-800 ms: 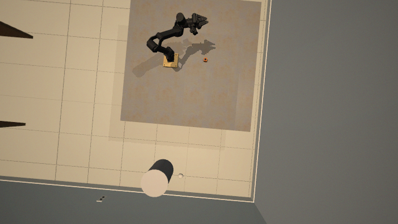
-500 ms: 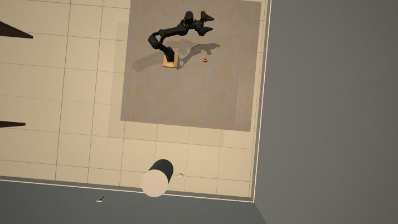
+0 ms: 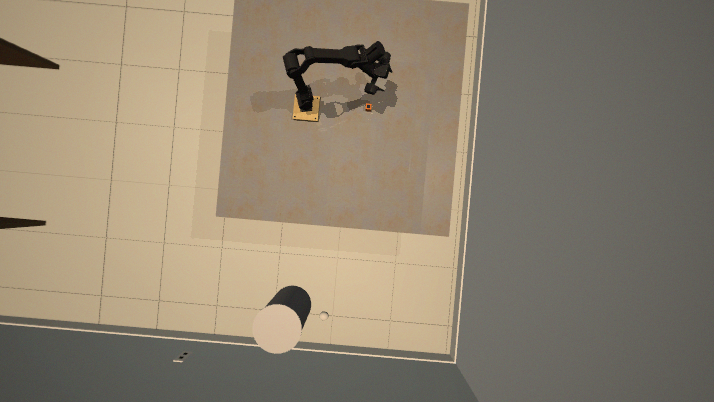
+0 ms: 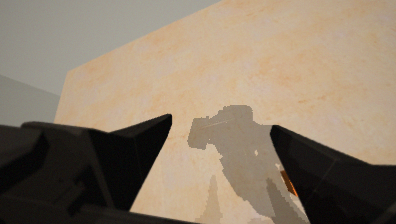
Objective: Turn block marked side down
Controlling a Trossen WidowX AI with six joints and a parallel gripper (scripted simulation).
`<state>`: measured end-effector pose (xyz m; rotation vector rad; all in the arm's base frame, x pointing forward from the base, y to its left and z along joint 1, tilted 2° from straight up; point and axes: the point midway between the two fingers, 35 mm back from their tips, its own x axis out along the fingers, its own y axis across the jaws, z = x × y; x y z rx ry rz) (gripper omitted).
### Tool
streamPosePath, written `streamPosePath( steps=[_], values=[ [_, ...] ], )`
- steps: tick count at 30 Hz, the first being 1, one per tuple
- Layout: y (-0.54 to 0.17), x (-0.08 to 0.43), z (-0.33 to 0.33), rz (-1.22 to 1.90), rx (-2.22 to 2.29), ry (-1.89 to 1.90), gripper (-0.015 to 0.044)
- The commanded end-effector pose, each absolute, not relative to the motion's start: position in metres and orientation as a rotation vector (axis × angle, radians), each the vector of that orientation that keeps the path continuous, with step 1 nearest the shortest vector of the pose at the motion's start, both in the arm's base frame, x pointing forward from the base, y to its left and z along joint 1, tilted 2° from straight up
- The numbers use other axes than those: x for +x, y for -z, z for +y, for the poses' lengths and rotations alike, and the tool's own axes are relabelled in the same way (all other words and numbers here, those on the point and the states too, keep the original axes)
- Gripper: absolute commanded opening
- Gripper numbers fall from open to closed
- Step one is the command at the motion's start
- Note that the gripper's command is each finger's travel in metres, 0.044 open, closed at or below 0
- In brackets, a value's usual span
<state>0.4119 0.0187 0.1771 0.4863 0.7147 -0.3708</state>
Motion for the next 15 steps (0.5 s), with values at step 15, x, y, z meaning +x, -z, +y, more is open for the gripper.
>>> streamPosePath(
  steps=[15],
  values=[
    [-0.126, 0.337, -0.053, 1.522, 0.183, 0.124, 0.0440]
  ],
)
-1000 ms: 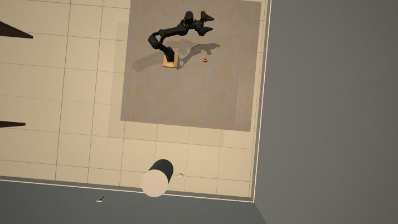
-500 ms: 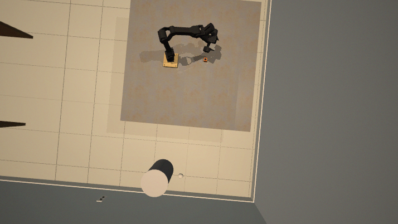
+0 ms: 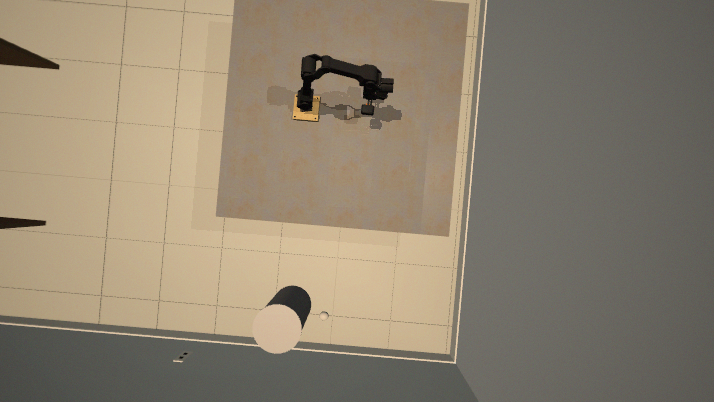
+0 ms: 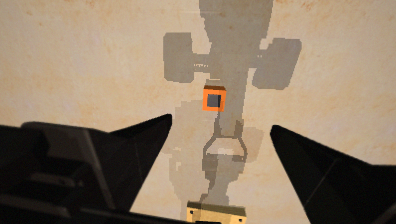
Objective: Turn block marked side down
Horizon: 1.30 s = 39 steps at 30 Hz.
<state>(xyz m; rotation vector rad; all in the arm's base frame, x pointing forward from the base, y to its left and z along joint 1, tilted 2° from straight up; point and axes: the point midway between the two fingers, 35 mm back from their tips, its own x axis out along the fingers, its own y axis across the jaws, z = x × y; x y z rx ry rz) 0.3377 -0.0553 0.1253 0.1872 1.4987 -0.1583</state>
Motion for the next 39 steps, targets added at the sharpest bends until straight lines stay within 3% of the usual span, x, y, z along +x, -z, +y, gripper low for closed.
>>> streamPosePath(
  steps=[1, 39],
  values=[
    [-0.126, 0.337, -0.053, 1.522, 0.183, 0.124, 0.0440],
    [-0.047, 0.343, -0.050, 1.522, 0.183, 0.124, 0.0440]
  ],
)
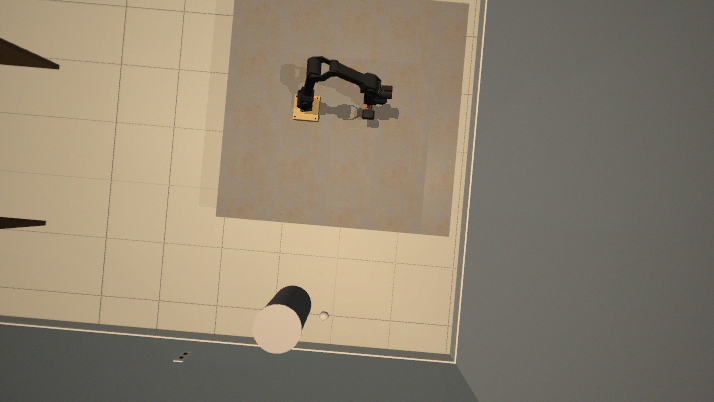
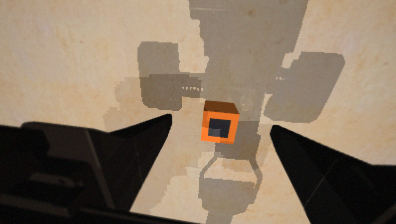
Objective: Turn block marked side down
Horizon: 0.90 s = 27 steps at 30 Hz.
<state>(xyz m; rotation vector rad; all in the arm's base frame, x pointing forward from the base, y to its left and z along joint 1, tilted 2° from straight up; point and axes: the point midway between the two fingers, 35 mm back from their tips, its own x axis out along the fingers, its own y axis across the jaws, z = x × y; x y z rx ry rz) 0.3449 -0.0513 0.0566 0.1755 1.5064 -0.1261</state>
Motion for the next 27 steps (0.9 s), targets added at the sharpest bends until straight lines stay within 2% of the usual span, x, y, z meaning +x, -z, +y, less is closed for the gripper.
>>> streamPosePath(
  steps=[1, 4, 15, 27],
  values=[
    [-0.0458, 0.3426, -0.0497, 1.522, 0.183, 0.124, 0.0440],
    [-0.0434, 0.3426, -0.0496, 1.522, 0.183, 0.124, 0.0440],
    [-0.0434, 0.3426, -0.0496, 1.522, 0.183, 0.124, 0.0151],
    [-0.0434, 0.3426, -0.0496, 1.522, 0.183, 0.124, 0.0071]
  ],
)
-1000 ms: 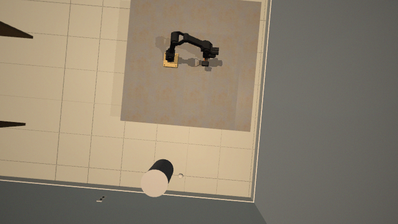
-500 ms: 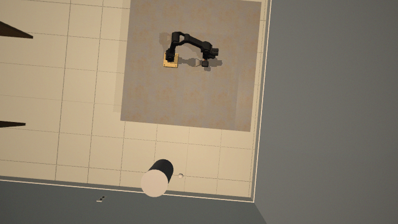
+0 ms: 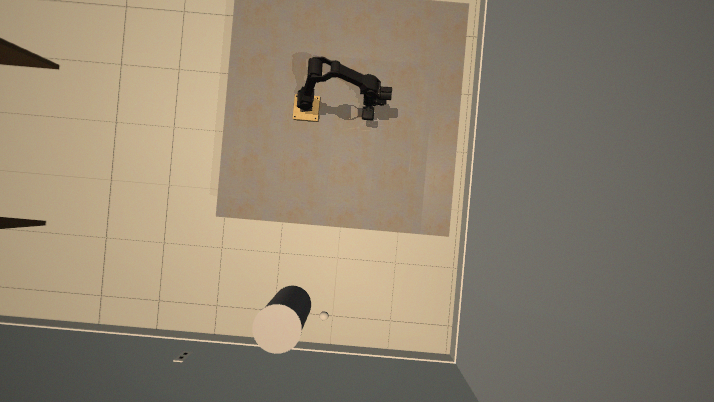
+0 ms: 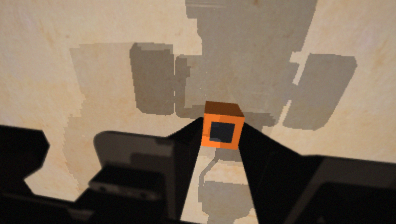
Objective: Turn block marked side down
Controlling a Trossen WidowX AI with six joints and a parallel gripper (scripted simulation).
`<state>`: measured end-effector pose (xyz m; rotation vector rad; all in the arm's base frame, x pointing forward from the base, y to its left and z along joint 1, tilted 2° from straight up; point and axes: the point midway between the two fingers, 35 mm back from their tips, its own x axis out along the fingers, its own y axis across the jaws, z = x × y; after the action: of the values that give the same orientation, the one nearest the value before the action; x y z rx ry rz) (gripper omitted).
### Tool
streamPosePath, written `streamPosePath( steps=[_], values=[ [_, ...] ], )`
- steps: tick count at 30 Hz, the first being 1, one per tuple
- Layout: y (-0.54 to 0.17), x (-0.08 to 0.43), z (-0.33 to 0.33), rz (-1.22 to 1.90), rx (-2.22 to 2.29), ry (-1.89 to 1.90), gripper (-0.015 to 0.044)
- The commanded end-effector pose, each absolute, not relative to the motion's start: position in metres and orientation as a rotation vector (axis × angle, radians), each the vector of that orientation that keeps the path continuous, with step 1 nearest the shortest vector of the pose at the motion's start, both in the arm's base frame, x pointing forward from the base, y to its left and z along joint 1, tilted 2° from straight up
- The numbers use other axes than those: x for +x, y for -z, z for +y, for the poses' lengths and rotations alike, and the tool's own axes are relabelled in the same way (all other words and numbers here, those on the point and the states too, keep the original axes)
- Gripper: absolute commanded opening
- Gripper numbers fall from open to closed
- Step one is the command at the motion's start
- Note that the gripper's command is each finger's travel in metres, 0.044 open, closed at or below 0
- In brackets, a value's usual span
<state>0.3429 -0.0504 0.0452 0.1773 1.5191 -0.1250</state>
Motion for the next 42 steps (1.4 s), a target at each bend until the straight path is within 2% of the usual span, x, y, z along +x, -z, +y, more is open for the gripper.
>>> streamPosePath(
  steps=[1, 4, 6, 17, 42],
  values=[
    [-0.043, 0.343, -0.050, 1.522, 0.183, 0.124, 0.0065],
    [-0.043, 0.343, -0.050, 1.522, 0.183, 0.124, 0.0045],
    [-0.047, 0.343, -0.050, 1.522, 0.183, 0.124, 0.0000],
    [-0.073, 0.342, -0.051, 1.512, 0.182, 0.125, 0.0000],
    [-0.063, 0.341, -0.050, 1.124, 0.146, 0.152, 0.0000]
  ],
)
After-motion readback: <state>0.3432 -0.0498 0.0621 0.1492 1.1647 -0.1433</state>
